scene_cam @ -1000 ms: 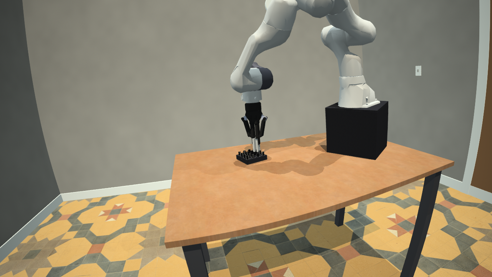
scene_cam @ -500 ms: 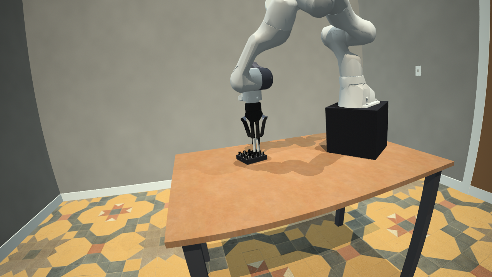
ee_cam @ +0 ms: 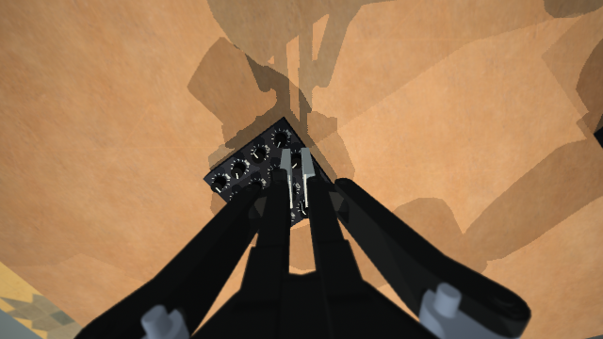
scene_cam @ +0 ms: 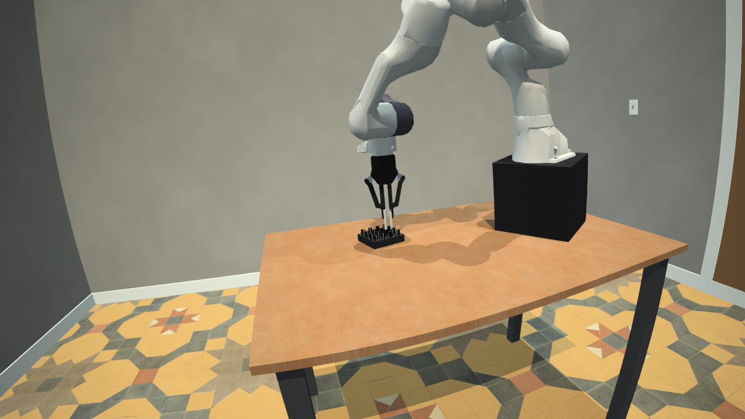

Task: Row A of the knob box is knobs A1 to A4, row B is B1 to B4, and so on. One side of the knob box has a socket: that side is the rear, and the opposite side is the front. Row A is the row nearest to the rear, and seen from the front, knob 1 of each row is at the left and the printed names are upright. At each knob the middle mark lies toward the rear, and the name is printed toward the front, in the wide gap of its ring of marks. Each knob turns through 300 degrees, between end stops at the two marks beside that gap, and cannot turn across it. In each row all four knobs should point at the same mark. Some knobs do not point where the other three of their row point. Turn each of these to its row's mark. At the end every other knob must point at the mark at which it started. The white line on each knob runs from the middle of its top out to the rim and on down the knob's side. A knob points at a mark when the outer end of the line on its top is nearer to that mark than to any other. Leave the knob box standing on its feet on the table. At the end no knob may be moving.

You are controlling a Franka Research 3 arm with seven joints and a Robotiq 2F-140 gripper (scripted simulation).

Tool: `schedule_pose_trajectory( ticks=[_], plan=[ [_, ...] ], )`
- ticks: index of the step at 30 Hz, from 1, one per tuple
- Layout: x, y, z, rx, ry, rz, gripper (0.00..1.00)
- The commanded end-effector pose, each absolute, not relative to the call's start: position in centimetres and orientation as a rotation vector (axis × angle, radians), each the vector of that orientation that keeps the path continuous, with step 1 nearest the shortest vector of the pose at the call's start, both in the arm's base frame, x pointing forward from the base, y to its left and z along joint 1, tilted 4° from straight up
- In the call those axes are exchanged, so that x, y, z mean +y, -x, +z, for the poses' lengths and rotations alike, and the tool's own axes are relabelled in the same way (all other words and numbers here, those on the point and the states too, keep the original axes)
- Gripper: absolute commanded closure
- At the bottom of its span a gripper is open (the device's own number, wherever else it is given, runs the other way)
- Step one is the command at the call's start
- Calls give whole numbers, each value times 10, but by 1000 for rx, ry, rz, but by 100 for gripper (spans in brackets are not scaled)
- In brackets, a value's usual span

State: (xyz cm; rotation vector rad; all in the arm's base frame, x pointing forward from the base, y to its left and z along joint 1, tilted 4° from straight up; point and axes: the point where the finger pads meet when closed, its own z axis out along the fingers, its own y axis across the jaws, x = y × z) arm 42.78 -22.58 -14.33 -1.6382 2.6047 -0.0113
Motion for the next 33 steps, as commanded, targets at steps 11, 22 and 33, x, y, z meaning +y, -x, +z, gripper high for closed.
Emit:
schedule_pose_trajectory(
  ticks=[11, 22, 33],
  plan=[
    [-226, -427, -144, 2366, 1957, -35, 95],
    [-226, -427, -144, 2328, 2002, -37, 95],
    [-226, -427, -144, 2327, 2003, -37, 95]
  ],
)
